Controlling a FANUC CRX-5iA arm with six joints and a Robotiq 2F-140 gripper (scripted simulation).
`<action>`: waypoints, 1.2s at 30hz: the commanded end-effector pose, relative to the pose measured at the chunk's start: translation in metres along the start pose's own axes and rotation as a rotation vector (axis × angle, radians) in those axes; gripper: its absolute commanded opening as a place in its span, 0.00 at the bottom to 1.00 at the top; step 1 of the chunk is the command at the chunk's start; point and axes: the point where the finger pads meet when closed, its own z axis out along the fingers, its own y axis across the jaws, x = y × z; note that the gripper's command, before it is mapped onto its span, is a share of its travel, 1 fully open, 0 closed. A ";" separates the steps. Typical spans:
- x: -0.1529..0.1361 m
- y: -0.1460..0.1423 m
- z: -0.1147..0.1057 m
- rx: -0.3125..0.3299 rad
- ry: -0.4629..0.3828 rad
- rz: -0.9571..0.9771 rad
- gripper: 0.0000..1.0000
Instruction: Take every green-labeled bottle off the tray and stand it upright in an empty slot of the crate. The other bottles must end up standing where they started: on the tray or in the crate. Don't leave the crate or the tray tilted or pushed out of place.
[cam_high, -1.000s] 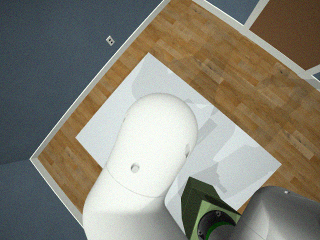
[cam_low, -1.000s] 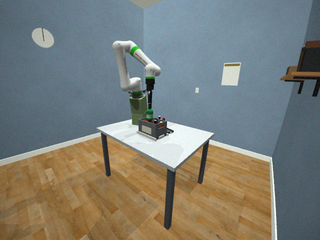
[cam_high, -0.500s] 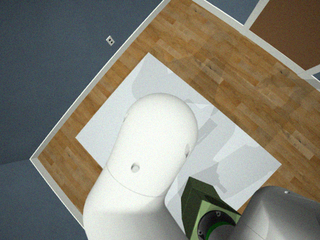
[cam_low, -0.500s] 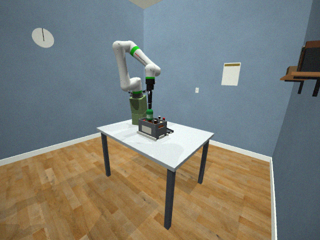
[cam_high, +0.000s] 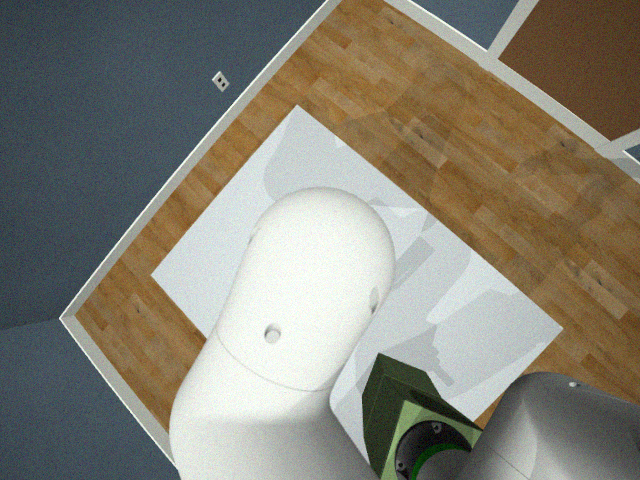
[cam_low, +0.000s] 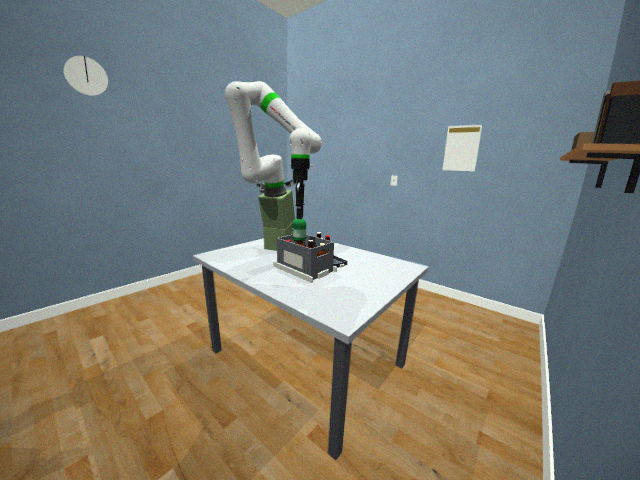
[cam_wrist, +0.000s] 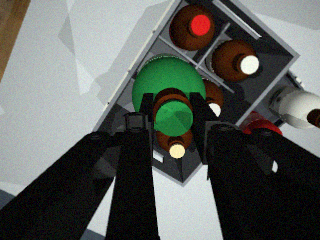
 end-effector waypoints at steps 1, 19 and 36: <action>-0.001 -0.001 0.000 0.001 -0.001 0.000 0.10; -0.001 -0.001 0.008 0.001 -0.001 0.000 0.10; -0.001 -0.001 0.020 0.001 -0.001 0.000 0.10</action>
